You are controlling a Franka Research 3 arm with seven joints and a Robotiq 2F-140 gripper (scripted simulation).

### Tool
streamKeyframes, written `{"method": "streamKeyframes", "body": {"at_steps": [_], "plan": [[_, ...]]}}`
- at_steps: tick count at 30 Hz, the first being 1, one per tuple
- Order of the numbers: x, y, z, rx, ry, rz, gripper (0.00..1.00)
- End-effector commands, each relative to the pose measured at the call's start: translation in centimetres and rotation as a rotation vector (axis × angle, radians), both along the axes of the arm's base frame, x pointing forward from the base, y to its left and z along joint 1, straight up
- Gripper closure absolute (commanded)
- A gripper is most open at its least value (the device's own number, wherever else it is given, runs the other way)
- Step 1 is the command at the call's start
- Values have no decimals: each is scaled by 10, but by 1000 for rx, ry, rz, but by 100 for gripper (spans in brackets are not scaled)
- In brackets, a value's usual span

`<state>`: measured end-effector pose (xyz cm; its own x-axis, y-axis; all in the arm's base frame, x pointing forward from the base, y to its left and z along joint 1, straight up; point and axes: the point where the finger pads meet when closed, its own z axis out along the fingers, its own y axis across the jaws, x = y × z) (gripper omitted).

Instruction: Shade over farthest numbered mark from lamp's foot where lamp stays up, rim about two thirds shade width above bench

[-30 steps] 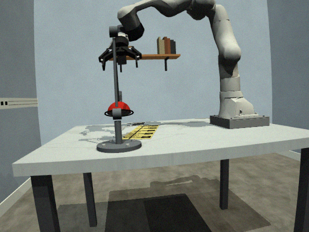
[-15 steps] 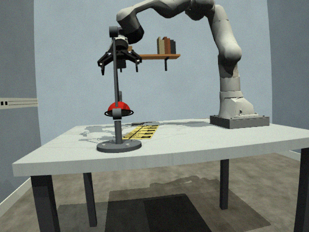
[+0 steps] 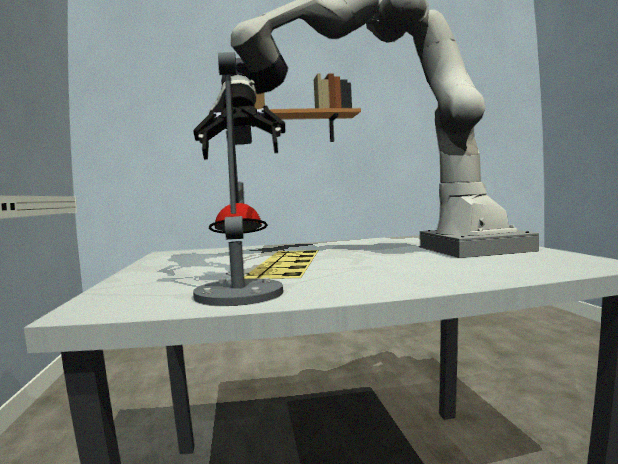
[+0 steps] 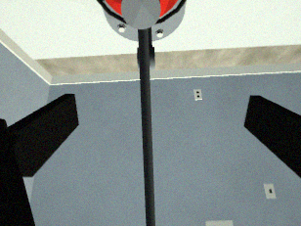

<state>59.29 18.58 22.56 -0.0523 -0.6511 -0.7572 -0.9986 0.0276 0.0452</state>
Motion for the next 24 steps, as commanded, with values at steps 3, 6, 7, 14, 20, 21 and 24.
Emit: {"method": "streamKeyframes", "body": {"at_steps": [3, 6, 7, 14, 20, 21, 24], "plan": [[3, 8, -7, -2, -15, 5, 0], [3, 14, -12, -3, -15, 10, 0], [3, 17, -14, -3, -15, 11, 0], [2, 31, -25, -3, -16, 23, 0], [5, 32, -26, -5, -23, 20, 0], [6, 32, -26, -5, -25, 20, 0], [8, 32, -27, -7, -31, 18, 0]]}}
